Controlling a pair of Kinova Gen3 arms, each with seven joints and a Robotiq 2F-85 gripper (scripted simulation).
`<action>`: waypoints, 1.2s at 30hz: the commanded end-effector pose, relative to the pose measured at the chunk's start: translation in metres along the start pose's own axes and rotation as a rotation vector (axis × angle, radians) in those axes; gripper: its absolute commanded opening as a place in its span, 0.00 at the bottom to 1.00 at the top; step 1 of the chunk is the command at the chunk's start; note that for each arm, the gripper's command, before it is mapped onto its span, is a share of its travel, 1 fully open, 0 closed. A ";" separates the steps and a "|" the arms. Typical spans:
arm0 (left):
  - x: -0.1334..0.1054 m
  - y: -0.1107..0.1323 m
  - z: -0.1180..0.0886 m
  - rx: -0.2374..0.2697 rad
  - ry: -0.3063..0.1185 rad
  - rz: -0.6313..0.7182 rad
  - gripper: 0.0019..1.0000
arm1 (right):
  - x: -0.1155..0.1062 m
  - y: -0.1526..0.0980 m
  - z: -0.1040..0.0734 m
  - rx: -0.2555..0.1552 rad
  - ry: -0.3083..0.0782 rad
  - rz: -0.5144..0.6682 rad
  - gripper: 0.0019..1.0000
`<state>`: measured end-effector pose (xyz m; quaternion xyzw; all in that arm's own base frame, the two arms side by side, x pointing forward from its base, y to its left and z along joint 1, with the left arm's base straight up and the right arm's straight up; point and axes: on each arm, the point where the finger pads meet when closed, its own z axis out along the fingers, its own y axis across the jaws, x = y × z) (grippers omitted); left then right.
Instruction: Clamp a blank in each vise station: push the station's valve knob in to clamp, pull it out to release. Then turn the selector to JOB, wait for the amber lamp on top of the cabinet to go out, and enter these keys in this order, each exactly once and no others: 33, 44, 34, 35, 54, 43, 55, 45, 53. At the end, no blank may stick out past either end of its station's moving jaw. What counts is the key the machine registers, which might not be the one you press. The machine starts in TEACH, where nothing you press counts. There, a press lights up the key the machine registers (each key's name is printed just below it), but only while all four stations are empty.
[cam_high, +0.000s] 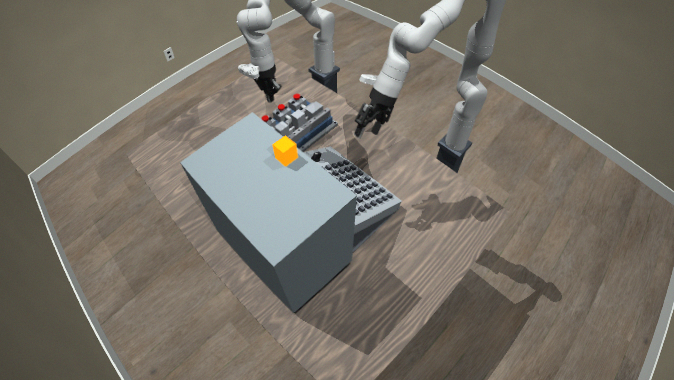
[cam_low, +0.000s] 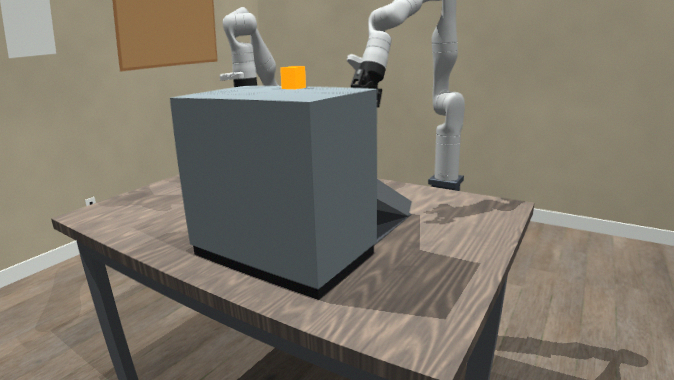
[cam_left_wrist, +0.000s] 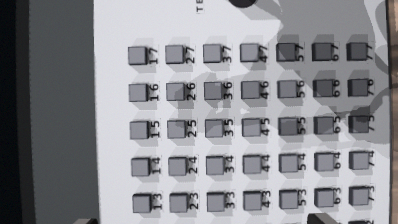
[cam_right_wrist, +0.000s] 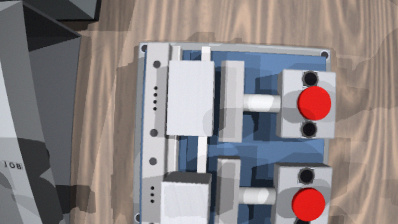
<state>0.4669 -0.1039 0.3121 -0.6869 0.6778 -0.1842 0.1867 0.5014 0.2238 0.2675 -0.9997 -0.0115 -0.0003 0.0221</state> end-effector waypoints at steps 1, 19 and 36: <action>0.000 -0.001 -0.001 0.002 0.001 0.000 1.00 | -0.052 0.016 -0.007 0.019 0.020 -0.009 0.10; 0.000 -0.001 -0.001 0.002 0.001 0.000 1.00 | -0.184 0.072 0.044 -0.044 0.001 0.041 0.10; 0.000 -0.001 -0.001 0.002 0.001 0.000 1.00 | -0.184 0.074 0.093 -0.044 0.001 0.041 0.10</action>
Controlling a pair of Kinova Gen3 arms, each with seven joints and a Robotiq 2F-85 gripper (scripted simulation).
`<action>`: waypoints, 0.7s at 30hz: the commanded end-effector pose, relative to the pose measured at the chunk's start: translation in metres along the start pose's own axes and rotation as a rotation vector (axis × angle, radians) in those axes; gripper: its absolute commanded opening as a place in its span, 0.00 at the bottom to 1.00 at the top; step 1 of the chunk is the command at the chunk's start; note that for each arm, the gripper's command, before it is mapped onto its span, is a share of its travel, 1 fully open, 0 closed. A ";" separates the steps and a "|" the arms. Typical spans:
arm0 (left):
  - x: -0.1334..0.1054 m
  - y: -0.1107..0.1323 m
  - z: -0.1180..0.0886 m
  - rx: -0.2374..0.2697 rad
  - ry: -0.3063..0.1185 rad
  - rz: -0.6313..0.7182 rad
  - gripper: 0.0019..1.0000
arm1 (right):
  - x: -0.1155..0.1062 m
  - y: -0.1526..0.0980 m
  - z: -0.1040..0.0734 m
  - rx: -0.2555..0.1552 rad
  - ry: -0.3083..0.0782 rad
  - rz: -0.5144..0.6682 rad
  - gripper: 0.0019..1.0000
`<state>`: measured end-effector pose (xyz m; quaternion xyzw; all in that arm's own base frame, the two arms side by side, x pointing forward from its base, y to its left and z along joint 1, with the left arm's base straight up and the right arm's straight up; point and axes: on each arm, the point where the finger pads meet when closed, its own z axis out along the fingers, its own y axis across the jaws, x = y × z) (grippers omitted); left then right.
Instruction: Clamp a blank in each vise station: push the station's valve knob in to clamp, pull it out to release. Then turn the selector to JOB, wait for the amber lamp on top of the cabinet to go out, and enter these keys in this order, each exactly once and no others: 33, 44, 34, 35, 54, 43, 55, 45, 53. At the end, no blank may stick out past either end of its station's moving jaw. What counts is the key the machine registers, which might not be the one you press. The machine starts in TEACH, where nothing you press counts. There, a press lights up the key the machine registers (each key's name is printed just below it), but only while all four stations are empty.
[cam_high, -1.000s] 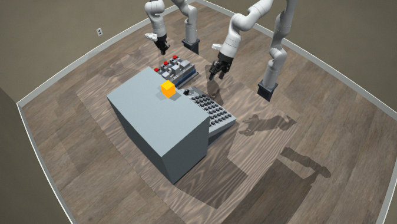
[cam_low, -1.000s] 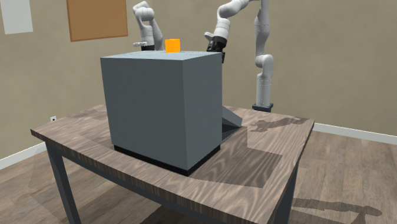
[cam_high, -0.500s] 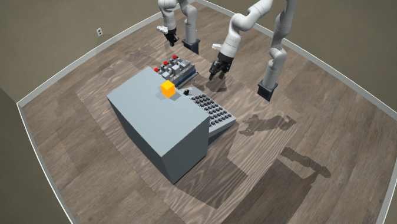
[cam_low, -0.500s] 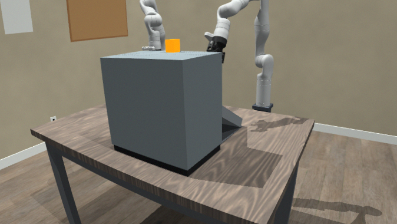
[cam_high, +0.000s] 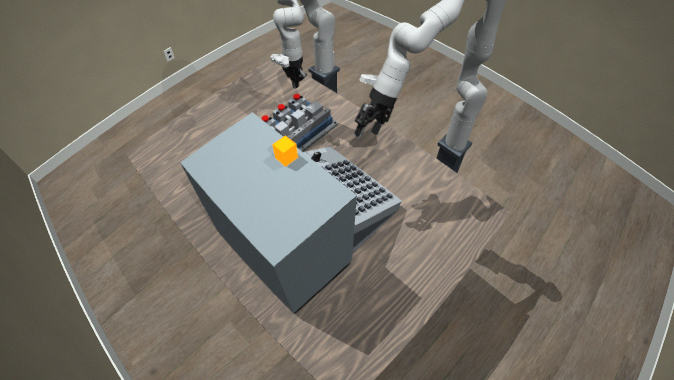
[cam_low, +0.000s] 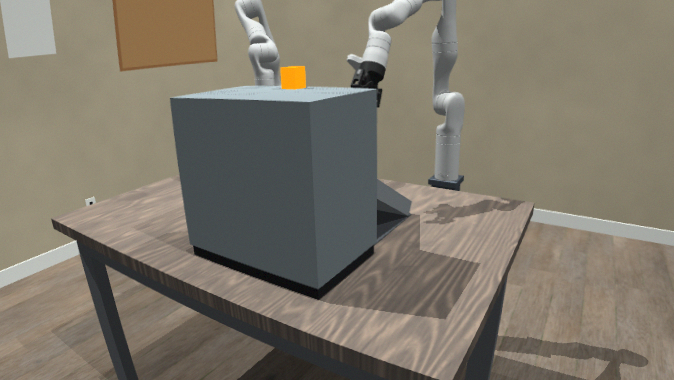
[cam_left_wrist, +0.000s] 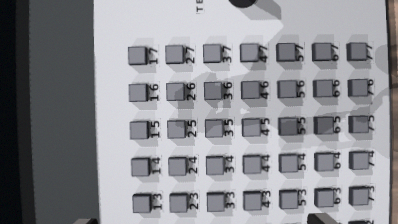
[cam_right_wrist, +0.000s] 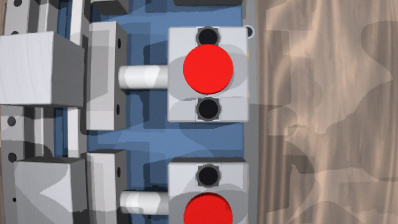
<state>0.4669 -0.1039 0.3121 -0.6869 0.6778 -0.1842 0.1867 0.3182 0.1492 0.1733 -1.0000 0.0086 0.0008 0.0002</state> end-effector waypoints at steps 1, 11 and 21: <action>0.000 -0.001 -0.001 0.002 0.001 0.000 1.00 | 0.001 0.000 0.002 0.000 0.003 0.001 0.10; 0.000 -0.001 -0.001 0.002 0.001 0.000 1.00 | 0.001 0.000 0.012 0.000 0.003 0.001 0.10; 0.000 -0.001 -0.001 0.002 0.001 0.000 1.00 | 0.001 0.000 0.040 0.000 0.003 0.001 0.10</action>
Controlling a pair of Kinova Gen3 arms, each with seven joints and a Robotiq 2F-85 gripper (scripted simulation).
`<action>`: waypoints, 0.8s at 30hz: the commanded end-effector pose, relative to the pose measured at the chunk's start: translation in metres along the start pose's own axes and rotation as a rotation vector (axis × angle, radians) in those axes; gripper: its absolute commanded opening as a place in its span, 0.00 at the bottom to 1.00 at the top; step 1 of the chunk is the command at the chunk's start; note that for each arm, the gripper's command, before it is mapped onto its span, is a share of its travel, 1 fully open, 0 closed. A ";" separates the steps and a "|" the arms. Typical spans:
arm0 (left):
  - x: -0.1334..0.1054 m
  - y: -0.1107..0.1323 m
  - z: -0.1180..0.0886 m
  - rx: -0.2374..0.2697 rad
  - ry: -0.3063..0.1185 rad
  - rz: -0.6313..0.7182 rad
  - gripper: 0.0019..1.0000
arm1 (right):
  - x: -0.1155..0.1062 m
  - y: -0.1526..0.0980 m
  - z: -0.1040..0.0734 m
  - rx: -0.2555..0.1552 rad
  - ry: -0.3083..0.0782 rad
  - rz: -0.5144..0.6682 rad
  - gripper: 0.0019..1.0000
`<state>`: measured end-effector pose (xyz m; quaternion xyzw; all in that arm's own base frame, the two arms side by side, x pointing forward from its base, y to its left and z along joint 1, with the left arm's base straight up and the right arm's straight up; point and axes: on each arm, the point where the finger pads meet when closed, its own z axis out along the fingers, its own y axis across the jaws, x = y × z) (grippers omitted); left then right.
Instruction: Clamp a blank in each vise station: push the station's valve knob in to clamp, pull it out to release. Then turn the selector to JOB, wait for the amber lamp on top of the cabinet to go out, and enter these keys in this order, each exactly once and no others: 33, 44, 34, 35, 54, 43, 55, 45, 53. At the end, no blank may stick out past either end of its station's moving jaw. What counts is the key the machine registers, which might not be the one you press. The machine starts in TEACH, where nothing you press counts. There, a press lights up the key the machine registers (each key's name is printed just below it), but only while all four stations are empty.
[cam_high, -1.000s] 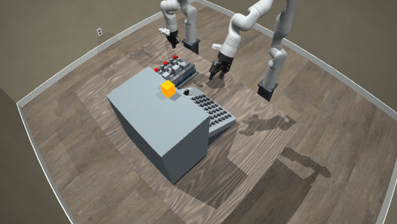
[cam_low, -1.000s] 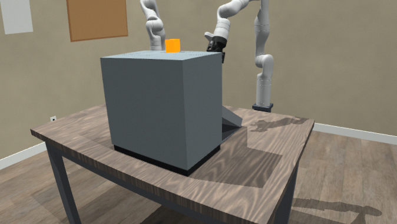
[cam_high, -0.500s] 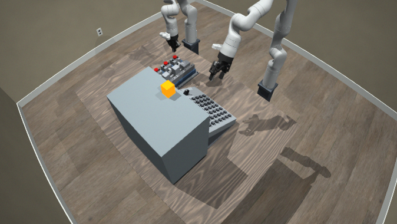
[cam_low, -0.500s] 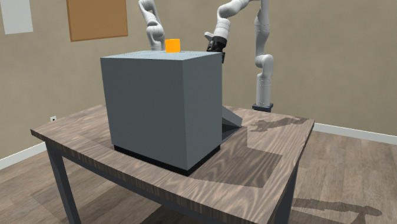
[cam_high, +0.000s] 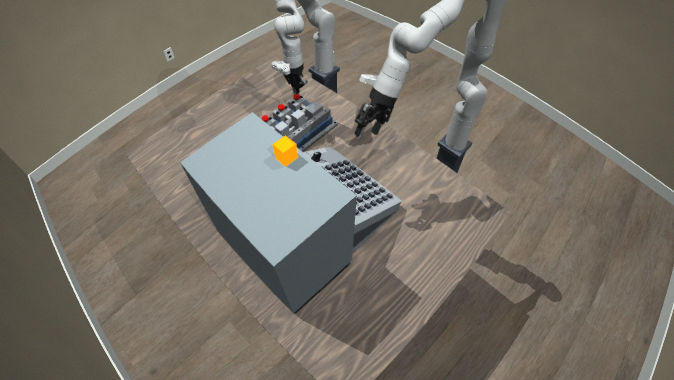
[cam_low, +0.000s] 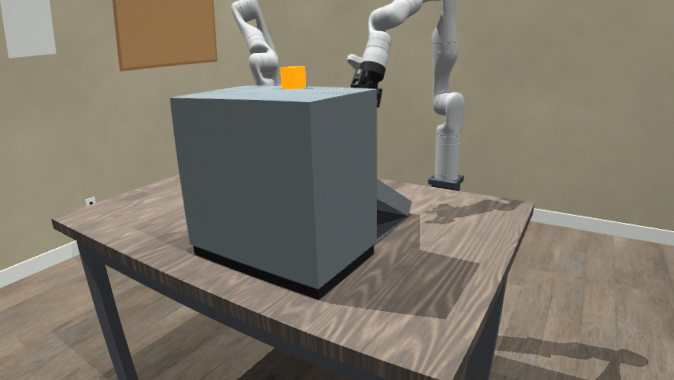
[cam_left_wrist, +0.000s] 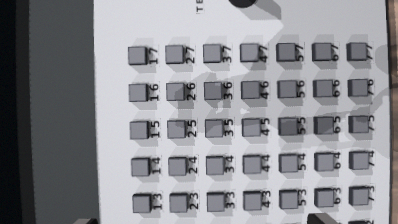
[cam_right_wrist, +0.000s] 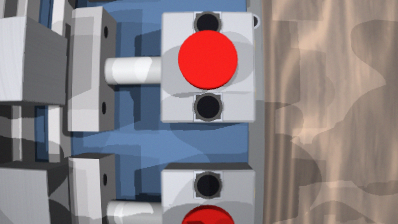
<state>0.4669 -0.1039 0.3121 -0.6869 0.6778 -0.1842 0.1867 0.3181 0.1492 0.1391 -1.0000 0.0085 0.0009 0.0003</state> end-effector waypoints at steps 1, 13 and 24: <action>0.000 -0.001 -0.001 0.002 0.001 0.000 1.00 | 0.001 0.000 0.006 0.000 0.003 0.001 0.10; 0.000 -0.001 -0.001 0.002 0.001 0.000 1.00 | 0.001 0.000 0.011 0.000 0.003 0.001 0.10; 0.000 -0.001 -0.001 0.002 0.001 0.000 1.00 | 0.001 0.000 0.021 0.000 0.003 0.001 0.10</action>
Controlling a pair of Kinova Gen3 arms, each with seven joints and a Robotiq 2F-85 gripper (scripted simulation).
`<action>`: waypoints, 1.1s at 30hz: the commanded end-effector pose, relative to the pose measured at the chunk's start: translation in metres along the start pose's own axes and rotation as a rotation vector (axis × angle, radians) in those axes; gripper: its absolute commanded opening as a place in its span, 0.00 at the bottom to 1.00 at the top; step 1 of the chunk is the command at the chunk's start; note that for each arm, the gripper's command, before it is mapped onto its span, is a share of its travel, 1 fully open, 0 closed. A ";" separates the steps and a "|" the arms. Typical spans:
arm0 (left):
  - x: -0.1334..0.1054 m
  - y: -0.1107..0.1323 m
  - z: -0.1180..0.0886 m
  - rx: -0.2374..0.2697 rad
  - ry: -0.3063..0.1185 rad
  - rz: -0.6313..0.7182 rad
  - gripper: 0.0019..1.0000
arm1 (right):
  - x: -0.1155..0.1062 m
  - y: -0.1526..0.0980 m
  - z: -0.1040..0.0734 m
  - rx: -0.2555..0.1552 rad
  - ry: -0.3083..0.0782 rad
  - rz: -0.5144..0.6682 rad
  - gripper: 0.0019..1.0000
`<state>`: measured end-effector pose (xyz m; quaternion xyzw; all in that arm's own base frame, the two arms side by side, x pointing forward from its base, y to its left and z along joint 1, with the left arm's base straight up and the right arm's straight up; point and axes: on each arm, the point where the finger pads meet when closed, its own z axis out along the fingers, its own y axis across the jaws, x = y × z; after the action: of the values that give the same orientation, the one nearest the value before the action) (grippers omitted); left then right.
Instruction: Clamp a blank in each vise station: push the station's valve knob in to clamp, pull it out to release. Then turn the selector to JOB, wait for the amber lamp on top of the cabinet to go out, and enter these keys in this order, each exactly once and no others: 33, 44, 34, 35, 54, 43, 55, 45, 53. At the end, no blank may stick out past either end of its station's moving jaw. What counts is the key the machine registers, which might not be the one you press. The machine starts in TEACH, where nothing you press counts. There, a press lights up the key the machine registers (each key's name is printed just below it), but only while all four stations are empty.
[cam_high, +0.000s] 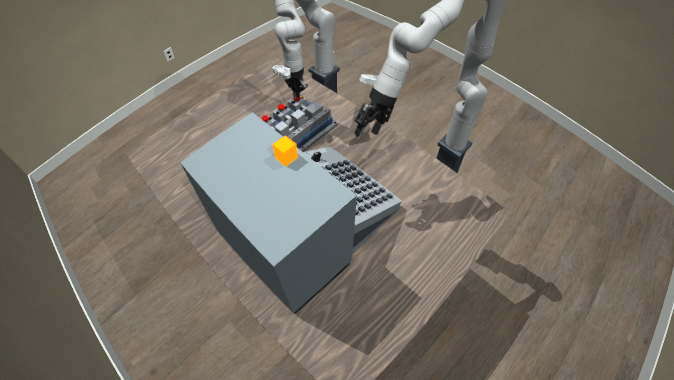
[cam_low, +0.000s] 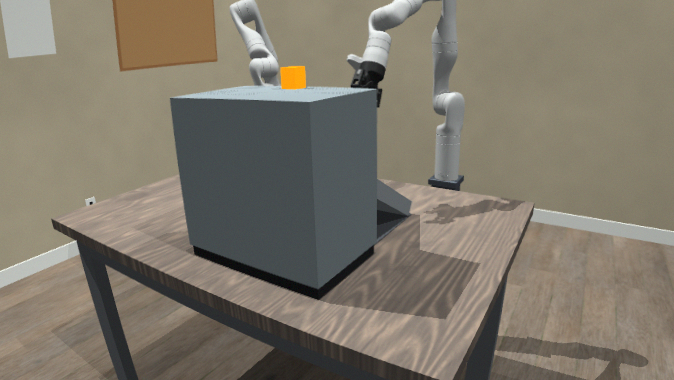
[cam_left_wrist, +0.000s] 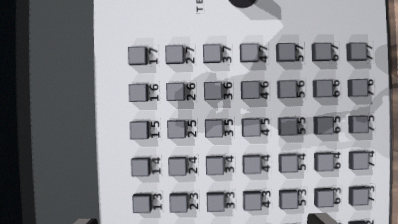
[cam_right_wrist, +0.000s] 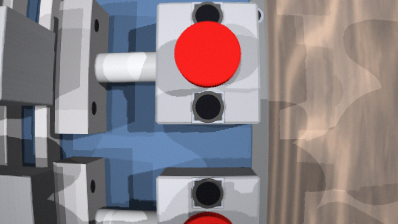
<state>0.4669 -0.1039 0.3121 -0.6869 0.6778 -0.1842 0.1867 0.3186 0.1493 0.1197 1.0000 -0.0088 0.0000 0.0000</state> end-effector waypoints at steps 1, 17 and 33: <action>0.000 -0.001 -0.001 0.002 0.001 0.000 1.00 | 0.000 0.000 0.002 0.000 0.001 0.000 0.10; 0.000 -0.001 -0.001 0.002 0.001 0.000 1.00 | 0.000 0.000 -0.029 0.000 0.001 0.000 0.10; 0.000 -0.001 -0.001 0.002 0.001 0.000 1.00 | 0.021 -0.002 -0.038 0.003 0.001 -0.002 0.10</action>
<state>0.4669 -0.1039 0.3121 -0.6869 0.6778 -0.1842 0.1867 0.3260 0.1499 0.1571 1.0000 -0.0086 0.0001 -0.0006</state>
